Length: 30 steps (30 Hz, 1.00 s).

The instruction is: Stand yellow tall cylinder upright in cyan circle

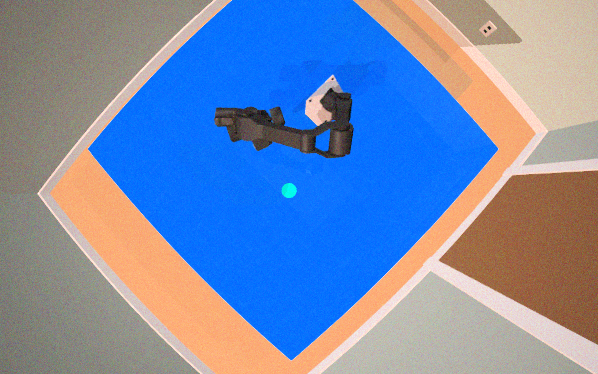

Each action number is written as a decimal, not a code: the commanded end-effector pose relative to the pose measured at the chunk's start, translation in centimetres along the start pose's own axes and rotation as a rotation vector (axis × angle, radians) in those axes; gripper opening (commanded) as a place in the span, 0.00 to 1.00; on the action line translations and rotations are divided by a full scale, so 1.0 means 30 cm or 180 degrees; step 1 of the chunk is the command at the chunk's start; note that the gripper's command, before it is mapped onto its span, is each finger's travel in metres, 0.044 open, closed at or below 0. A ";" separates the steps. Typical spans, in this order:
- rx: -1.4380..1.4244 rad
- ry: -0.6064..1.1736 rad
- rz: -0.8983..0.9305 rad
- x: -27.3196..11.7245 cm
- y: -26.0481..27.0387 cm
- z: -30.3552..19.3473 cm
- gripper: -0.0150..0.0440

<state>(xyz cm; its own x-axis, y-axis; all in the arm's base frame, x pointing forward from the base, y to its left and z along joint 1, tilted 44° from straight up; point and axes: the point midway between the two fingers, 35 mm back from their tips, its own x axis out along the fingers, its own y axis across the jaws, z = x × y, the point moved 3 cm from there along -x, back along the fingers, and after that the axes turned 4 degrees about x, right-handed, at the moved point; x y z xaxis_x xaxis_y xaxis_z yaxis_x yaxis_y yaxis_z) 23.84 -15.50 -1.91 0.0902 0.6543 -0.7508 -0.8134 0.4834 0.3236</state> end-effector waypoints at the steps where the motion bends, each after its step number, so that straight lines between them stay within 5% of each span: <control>1: 0.0215 0.0006 -0.0018 -0.009 -0.012 0.039 0.43; 30: 0.1847 0.0013 -0.0062 -0.038 -0.023 0.313 0.43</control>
<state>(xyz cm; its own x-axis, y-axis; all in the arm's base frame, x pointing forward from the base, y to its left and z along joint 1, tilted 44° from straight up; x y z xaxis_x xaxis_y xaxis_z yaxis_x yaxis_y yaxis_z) 29.10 -11.61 3.45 0.0951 0.6403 -0.7622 -0.4081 0.7235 0.5568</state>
